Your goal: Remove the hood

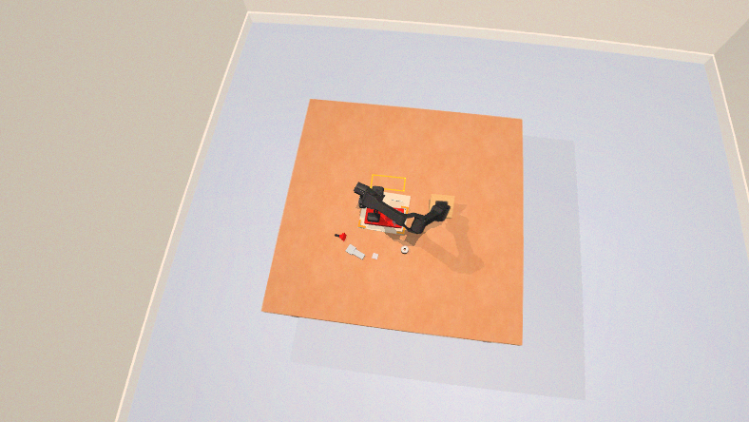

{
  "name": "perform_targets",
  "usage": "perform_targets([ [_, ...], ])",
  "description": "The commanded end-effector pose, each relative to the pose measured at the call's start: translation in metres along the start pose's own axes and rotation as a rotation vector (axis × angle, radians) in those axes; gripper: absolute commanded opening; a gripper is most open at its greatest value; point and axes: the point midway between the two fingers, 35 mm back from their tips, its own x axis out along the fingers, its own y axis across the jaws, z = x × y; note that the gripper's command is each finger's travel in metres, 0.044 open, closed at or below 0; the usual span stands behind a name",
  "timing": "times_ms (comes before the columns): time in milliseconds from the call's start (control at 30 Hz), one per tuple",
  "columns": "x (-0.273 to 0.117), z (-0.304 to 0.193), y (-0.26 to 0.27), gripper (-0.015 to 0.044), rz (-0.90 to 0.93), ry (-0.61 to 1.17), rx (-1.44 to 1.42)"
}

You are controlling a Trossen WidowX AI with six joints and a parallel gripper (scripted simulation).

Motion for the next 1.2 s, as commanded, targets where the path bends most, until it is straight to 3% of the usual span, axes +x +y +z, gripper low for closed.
perform_targets([
  [0,0.005,-0.001,0.001,0.044,0.006,0.002,0.006],
  [1167,0.035,-0.002,0.003,0.044,0.009,0.002,0.005],
])
